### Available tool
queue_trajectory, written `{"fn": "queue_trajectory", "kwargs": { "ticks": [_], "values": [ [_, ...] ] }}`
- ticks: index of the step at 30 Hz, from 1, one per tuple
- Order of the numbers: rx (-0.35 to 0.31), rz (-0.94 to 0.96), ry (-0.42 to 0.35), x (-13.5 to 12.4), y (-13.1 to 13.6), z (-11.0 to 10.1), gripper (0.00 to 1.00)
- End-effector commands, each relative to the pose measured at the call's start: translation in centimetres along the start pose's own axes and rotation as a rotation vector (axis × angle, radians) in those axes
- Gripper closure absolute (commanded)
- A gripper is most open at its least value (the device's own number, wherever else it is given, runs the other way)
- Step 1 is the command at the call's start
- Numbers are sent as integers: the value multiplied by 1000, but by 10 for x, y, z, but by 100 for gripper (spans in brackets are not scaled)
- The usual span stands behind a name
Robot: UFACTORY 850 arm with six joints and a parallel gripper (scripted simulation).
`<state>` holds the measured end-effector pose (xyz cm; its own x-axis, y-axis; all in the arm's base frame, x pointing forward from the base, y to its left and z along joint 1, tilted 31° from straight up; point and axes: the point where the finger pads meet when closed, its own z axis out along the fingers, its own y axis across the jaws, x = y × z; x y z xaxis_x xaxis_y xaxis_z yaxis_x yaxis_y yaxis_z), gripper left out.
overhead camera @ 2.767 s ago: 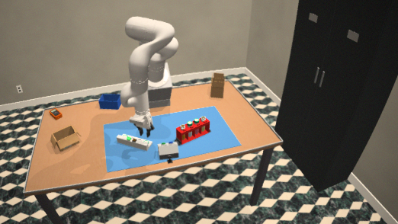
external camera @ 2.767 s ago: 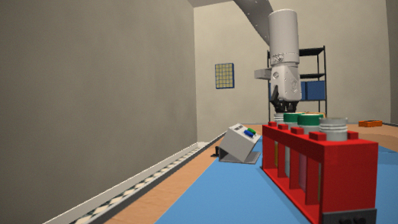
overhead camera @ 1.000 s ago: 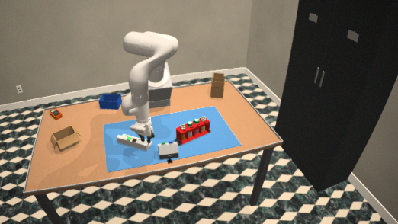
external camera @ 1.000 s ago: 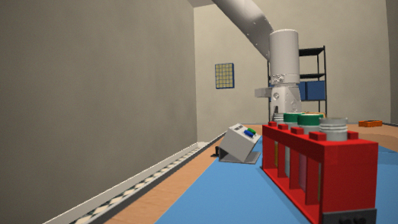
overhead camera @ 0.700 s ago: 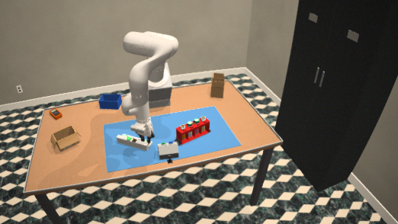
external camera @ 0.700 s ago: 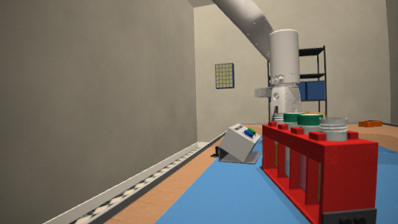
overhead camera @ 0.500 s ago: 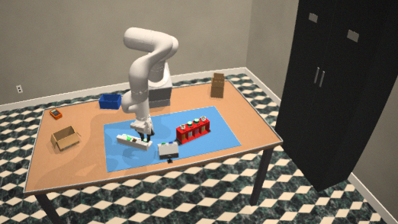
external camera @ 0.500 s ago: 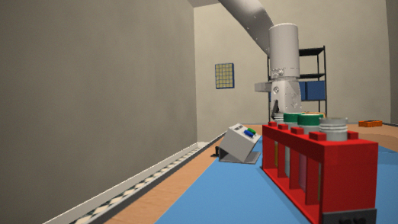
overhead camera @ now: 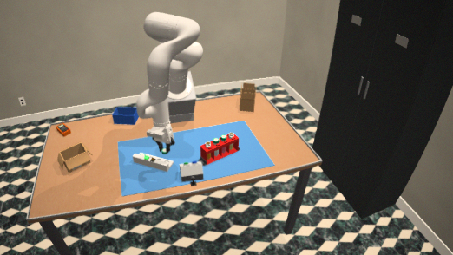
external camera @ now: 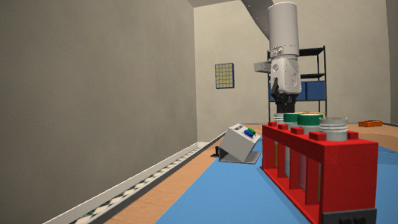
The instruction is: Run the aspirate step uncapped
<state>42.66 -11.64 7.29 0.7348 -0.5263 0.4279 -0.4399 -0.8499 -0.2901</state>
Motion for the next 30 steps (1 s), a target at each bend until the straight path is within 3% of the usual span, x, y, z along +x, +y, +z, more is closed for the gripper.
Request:
{"fn": "queue_trajectory", "kwargs": {
  "ticks": [1, 7, 15, 30],
  "values": [
    [2, 0, -1, 1, 0, -29, 100],
    [2, 0, -1, 1, 0, -59, 100],
    [2, 0, -1, 1, 0, -59, 100],
    [2, 46, -1, -57, -71, -59, 100]
  ]
}}
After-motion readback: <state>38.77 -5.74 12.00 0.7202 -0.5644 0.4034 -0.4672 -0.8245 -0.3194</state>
